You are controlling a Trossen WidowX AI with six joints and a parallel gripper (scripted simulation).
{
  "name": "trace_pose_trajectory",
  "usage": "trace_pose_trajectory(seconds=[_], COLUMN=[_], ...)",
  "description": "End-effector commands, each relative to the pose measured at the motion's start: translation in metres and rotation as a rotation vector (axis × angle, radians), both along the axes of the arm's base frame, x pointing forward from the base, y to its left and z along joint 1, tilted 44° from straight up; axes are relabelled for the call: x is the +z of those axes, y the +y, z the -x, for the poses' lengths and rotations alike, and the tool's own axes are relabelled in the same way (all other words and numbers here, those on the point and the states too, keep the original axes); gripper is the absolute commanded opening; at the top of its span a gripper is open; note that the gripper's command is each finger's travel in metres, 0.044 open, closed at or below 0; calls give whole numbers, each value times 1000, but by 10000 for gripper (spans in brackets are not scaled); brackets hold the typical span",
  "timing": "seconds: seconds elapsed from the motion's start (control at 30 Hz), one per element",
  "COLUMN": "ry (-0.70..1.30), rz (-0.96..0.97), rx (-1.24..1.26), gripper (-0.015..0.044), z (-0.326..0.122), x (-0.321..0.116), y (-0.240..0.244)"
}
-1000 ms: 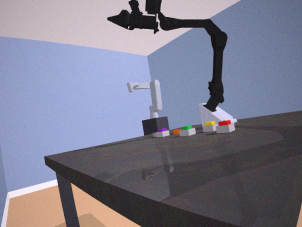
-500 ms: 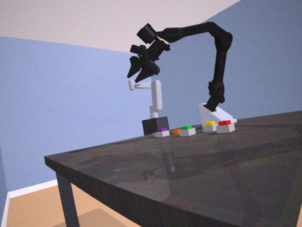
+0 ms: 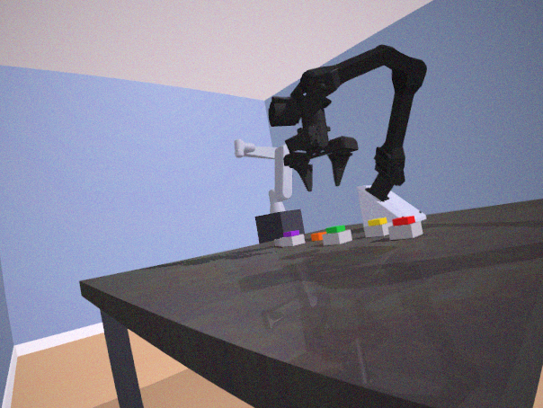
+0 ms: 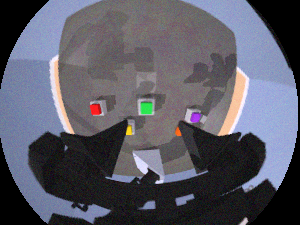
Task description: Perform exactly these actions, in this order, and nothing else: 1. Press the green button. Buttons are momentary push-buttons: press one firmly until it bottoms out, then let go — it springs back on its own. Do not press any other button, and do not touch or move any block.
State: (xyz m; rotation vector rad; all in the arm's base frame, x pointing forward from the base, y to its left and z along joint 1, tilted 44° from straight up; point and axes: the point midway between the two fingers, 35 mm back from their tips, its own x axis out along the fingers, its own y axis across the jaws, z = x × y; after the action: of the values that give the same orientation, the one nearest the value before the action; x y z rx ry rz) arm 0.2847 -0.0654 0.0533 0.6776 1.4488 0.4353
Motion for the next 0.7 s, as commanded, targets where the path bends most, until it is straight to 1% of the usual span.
trace_pose_trajectory(seconds=[0.0,0.07,0.13,0.27,0.53,0.57,0.67], ry=[15,15,15,14,14,14,14], rz=[-41,-41,-40,-43,-43,-43,-43], rx=[14,14,13,14,14,14,14], gripper=[400,400,348,242,32,20,20], z=[6,6,5,2,2,2,2], x=[3,3,-5,-40,-42,-42,-42], y=[9,9,16,50,52,52,52])
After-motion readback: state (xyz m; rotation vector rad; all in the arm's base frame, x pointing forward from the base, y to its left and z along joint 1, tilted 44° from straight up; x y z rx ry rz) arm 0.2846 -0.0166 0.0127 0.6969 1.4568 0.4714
